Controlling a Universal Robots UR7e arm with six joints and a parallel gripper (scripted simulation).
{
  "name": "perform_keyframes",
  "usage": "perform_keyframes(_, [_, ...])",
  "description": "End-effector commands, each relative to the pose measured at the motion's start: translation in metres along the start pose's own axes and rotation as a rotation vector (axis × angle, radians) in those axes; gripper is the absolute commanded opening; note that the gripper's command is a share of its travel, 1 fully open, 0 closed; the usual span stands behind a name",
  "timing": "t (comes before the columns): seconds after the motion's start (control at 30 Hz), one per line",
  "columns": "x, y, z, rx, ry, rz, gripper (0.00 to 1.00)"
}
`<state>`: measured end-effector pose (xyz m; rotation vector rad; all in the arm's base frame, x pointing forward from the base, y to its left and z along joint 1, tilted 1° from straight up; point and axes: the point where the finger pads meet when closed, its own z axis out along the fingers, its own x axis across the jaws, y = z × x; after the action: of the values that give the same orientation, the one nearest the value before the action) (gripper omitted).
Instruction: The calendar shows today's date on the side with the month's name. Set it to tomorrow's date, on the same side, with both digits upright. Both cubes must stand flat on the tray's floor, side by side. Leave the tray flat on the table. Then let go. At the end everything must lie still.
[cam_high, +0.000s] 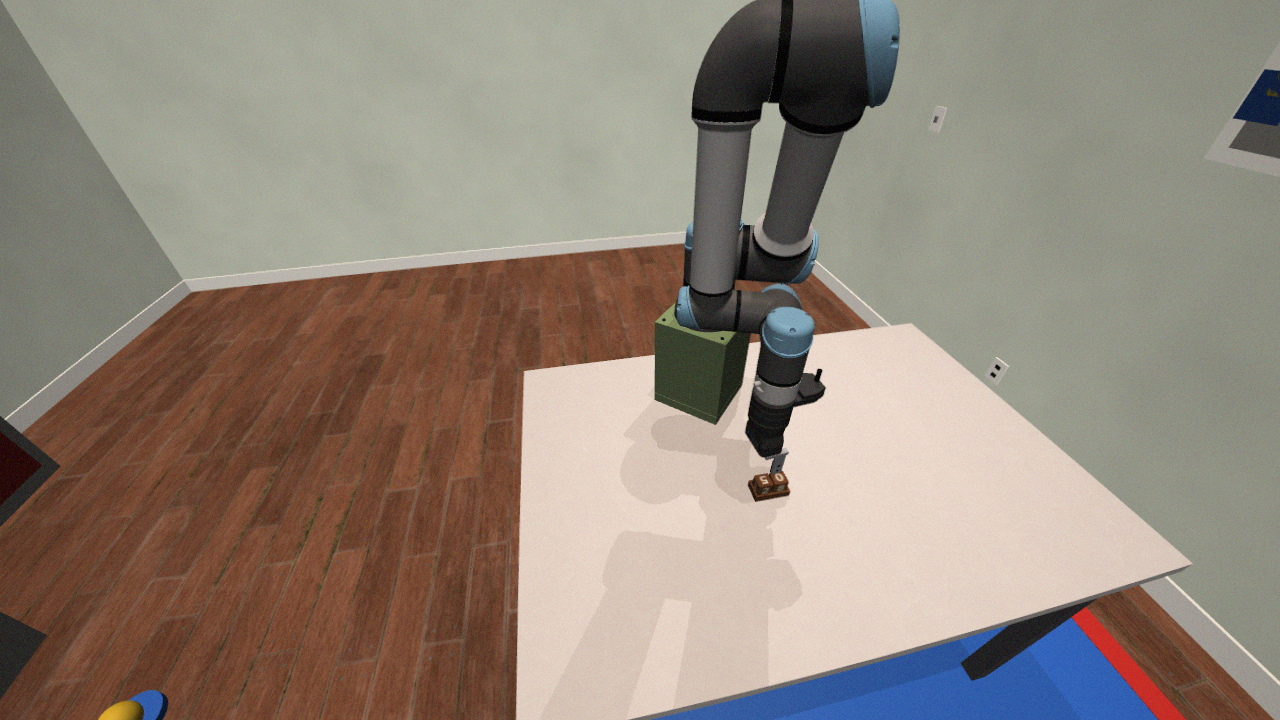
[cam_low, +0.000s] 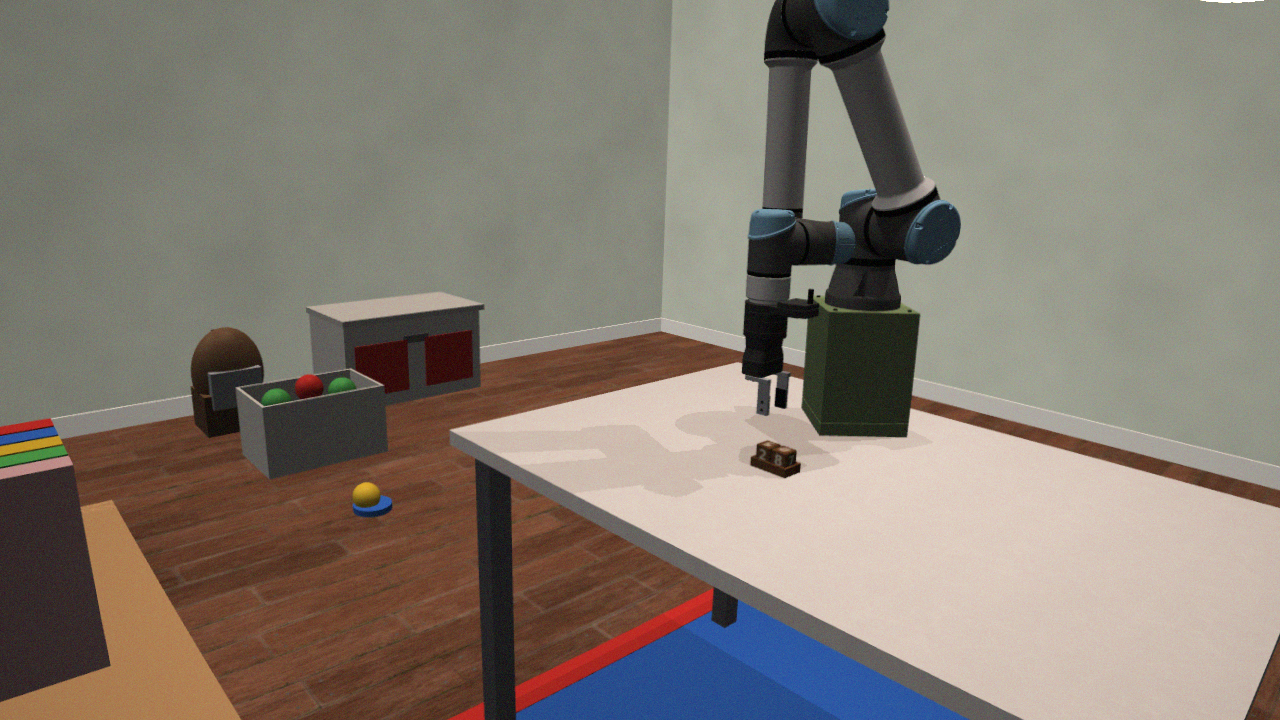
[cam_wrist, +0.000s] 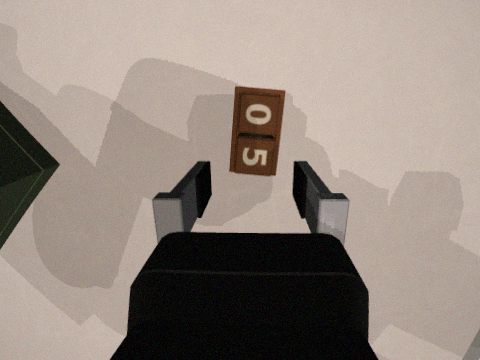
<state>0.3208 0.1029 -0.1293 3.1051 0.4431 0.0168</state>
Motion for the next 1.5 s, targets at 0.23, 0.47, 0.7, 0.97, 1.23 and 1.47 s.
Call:
perform_keyframes(0.23, [-0.0002,0.0011,0.0014,-0.002,-0.003,0.09,1.0])
perform_keyframes(0.47, [-0.0001,0.0011,0.0013,-0.002,-0.003,0.093,1.0])
perform_keyframes(0.7, [-0.0001,0.0011,0.0014,-0.002,-0.003,0.093,0.9])
perform_keyframes(0.97, [-0.0001,0.0011,0.0014,-0.002,-0.003,0.093,0.9])
perform_keyframes(1.23, [-0.0001,0.0011,0.0014,-0.002,-0.003,0.093,0.9])
perform_keyframes(1.47, [-0.0001,0.0011,0.0014,-0.002,-0.003,0.093,0.9])
